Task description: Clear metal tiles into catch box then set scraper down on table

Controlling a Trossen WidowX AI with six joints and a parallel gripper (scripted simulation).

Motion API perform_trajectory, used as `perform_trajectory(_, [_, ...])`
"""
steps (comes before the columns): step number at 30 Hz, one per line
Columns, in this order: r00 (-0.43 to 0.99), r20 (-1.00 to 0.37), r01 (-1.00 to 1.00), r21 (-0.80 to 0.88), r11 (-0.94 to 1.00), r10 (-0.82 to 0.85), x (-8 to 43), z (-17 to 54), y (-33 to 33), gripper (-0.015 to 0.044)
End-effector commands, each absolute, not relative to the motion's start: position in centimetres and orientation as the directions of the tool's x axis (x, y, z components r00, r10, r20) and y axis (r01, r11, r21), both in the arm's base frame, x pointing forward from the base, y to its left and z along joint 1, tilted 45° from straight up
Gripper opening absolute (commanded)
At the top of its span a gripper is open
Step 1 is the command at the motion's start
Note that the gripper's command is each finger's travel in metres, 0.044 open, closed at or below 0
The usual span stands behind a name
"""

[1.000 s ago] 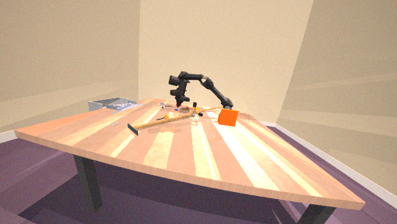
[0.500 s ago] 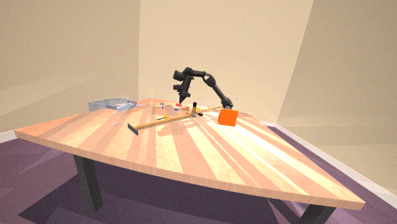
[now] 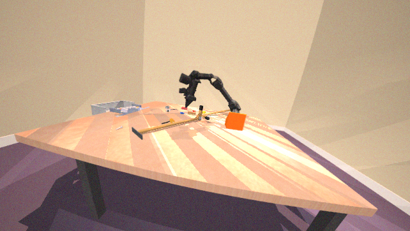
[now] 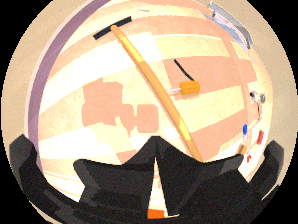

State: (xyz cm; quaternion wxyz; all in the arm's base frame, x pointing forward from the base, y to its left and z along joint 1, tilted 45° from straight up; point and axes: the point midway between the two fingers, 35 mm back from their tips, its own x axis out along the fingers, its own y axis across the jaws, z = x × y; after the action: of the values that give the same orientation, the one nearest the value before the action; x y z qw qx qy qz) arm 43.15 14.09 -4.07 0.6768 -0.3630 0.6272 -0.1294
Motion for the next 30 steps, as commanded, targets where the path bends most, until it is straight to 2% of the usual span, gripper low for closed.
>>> perform_trajectory(1, [0.172,-0.754,-0.281,-0.654,0.702,-0.634,43.3,-5.0,13.1,0.0])
perform_trajectory(30, [0.173,-0.751,-0.28,-0.657,0.7,-0.637,43.5,-10.6,7.8,0.0])
